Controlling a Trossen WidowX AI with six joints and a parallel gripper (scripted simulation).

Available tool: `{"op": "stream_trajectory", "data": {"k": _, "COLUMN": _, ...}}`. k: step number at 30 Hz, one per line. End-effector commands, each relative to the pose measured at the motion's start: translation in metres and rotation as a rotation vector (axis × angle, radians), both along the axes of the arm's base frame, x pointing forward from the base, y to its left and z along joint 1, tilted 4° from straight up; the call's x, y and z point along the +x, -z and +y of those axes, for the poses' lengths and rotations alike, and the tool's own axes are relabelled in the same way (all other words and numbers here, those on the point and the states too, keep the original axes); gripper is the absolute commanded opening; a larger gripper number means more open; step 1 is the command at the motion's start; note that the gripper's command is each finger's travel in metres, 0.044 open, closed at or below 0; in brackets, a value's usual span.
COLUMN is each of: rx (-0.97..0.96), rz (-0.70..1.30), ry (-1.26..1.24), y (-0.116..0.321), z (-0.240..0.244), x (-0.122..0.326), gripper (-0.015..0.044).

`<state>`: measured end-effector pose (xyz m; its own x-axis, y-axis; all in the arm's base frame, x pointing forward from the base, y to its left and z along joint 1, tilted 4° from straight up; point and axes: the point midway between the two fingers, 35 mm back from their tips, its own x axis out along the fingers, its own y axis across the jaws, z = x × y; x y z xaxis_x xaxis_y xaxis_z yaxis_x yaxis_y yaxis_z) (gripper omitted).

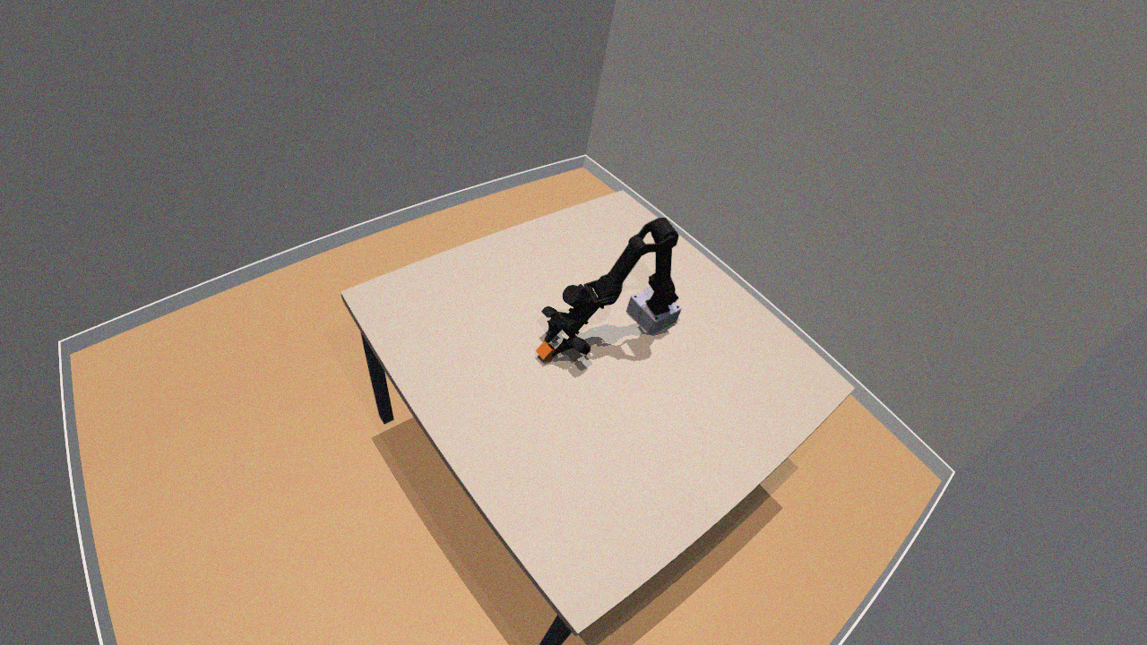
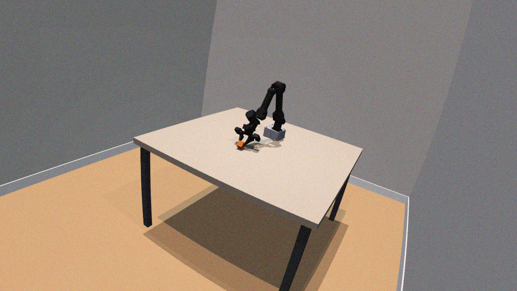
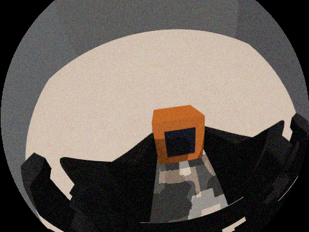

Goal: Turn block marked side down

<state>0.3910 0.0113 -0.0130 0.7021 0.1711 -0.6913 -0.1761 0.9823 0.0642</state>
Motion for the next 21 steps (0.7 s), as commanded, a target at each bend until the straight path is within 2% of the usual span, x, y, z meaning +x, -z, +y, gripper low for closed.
{"op": "stream_trajectory", "data": {"k": 1, "rx": 0.014, "rz": -0.038, "ry": 0.004, "y": 0.008, "z": 0.001, "x": -0.003, "gripper": 0.0}}
{"op": "stream_trajectory", "data": {"k": 15, "rx": 0.05, "rz": -0.238, "ry": 0.011, "y": 0.006, "z": 0.002, "x": -0.017, "gripper": 0.0}}
{"op": "stream_trajectory", "data": {"k": 21, "rx": 0.055, "rz": -0.265, "ry": 0.012, "y": 0.004, "z": 0.002, "x": -0.018, "gripper": 0.0}}
